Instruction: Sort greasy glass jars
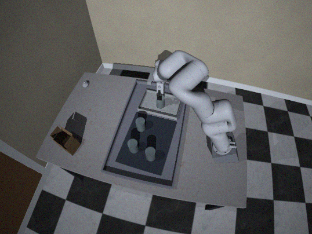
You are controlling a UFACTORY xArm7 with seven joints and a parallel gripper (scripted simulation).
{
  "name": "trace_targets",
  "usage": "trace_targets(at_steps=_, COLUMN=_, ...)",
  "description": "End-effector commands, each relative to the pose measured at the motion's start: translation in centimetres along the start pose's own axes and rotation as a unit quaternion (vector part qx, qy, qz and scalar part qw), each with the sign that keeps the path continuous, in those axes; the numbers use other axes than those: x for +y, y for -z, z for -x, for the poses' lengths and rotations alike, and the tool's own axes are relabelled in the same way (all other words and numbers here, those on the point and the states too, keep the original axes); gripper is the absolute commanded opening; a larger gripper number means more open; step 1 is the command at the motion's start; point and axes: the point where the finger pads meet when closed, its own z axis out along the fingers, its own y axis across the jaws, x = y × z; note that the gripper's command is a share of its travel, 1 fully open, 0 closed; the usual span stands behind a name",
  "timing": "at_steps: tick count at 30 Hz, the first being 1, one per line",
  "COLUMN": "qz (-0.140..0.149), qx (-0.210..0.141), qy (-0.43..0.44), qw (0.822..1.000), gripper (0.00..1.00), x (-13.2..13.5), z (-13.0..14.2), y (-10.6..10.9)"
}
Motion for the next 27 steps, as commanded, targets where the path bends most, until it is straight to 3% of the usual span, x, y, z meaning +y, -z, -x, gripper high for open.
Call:
trace_targets(at_steps=1, qz=0.002, qx=0.001, qy=0.000, qw=1.000, gripper=1.00, x=0.1, z=0.0, y=2.0)
trace_targets(at_steps=9, qz=0.002, qx=0.001, qy=0.000, qw=1.000, gripper=1.00, x=0.1, z=0.0, y=4.3)
trace_targets(at_steps=24, qz=0.002, qx=0.001, qy=0.000, qw=1.000, gripper=1.00, x=0.1, z=0.0, y=4.3)
trace_targets(at_steps=27, qz=0.002, qx=0.001, qy=0.000, qw=1.000, gripper=1.00, x=-2.2, z=-0.9, y=4.3)
